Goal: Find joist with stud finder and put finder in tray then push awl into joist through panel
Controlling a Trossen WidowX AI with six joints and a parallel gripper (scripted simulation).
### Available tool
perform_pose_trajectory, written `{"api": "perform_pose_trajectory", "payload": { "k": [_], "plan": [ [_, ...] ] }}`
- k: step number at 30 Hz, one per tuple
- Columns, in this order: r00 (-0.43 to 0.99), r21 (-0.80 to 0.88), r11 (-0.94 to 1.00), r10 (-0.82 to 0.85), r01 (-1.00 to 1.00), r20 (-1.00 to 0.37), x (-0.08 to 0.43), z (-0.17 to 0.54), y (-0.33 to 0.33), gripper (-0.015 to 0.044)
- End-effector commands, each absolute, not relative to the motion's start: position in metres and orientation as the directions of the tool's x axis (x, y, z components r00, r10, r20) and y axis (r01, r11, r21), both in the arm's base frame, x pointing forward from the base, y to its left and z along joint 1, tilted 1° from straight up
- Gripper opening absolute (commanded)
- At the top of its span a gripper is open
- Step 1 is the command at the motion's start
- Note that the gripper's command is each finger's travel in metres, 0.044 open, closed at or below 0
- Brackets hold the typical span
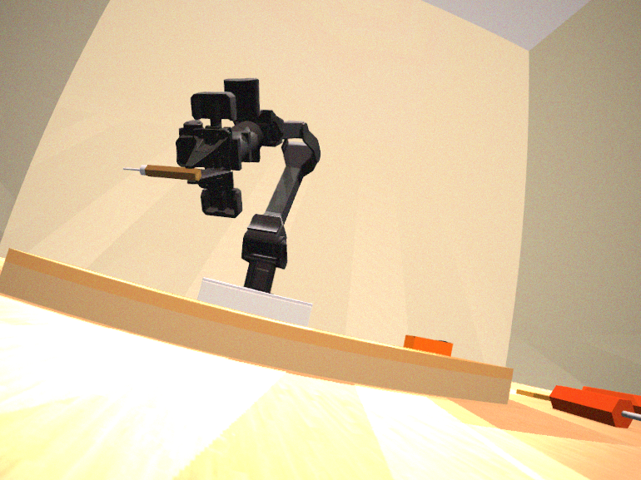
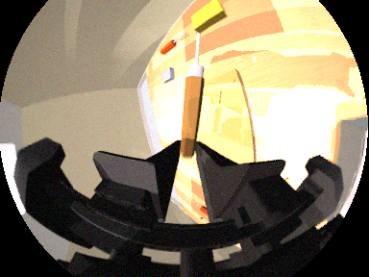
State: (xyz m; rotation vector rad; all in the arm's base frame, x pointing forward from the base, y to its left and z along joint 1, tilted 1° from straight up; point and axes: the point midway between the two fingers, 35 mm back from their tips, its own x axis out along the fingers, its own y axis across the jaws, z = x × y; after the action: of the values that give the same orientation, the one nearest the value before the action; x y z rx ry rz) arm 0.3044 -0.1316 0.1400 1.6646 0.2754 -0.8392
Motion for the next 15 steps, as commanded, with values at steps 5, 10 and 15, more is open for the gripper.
{"api": "perform_pose_trajectory", "payload": {
  "k": [5,10,15],
  "plan": [
    [0.613,0.651,-0.016,-0.322,0.759,-0.722,0.309,0.131,-0.138,0.0000],
    [0.545,0.531,0.148,-0.362,0.834,-0.756,0.310,0.125,-0.141,0.0000],
    [0.477,0.376,0.306,-0.403,0.875,-0.781,0.311,0.119,-0.143,0.0000]
  ]
}}
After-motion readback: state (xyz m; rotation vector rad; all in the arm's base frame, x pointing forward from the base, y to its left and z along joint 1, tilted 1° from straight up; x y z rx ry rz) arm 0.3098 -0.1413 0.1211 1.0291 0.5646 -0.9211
